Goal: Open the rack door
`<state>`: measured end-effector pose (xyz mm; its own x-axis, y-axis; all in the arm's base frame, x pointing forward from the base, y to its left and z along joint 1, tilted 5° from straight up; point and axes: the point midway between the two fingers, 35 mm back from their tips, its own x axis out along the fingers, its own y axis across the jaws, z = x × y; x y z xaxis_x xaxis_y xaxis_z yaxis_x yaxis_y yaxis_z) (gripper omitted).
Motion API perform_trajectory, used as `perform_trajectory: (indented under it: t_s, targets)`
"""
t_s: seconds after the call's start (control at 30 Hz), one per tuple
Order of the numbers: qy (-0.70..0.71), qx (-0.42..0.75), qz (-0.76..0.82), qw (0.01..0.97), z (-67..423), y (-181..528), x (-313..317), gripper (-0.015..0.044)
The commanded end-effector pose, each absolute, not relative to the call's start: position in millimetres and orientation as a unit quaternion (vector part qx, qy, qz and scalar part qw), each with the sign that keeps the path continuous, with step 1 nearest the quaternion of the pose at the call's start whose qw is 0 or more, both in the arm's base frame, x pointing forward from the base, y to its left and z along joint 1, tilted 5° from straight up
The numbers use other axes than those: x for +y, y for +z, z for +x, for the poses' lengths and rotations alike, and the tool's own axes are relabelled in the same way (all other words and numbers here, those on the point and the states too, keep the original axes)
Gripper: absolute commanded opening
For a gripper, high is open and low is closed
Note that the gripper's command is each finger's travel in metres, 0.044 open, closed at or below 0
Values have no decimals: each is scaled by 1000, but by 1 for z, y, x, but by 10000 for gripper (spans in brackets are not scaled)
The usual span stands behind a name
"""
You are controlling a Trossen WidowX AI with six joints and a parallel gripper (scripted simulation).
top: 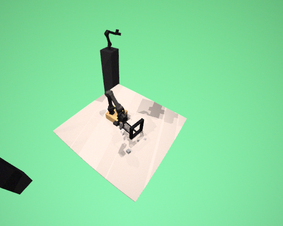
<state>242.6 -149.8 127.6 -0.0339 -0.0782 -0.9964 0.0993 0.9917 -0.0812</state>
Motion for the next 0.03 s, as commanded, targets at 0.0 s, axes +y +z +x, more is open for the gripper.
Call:
perform_trajectory:
  t_s: [0.0]
  targets:
    - [-65,714,9,697,244,136,-149,292]
